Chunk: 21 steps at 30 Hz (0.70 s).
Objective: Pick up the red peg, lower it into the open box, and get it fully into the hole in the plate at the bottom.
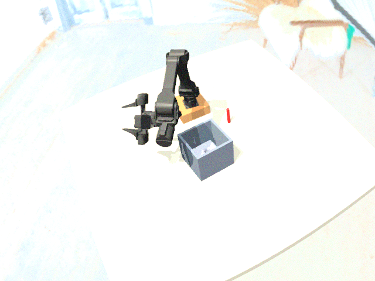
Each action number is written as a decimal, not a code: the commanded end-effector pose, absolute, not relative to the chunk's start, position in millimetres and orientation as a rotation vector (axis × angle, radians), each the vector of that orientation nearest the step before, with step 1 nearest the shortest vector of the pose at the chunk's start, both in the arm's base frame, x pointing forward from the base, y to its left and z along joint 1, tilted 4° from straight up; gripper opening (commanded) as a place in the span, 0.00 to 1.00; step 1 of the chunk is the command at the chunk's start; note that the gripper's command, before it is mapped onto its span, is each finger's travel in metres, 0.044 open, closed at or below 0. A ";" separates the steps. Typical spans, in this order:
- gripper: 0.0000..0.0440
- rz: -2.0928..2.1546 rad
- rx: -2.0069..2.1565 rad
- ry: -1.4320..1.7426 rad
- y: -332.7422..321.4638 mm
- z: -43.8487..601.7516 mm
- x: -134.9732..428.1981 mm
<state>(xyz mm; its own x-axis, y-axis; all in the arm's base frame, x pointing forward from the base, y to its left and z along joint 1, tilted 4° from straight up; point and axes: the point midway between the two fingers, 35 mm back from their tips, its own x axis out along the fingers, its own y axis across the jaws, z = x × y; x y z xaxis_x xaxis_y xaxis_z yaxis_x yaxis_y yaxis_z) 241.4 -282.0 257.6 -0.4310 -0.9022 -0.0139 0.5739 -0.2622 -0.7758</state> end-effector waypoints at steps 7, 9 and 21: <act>1.00 -1.717 -0.347 0.876 -254.5 243.0 262.0; 1.00 -1.680 -0.287 0.852 -245.0 240.8 268.6; 1.00 -1.397 0.052 0.786 -173.5 226.6 305.9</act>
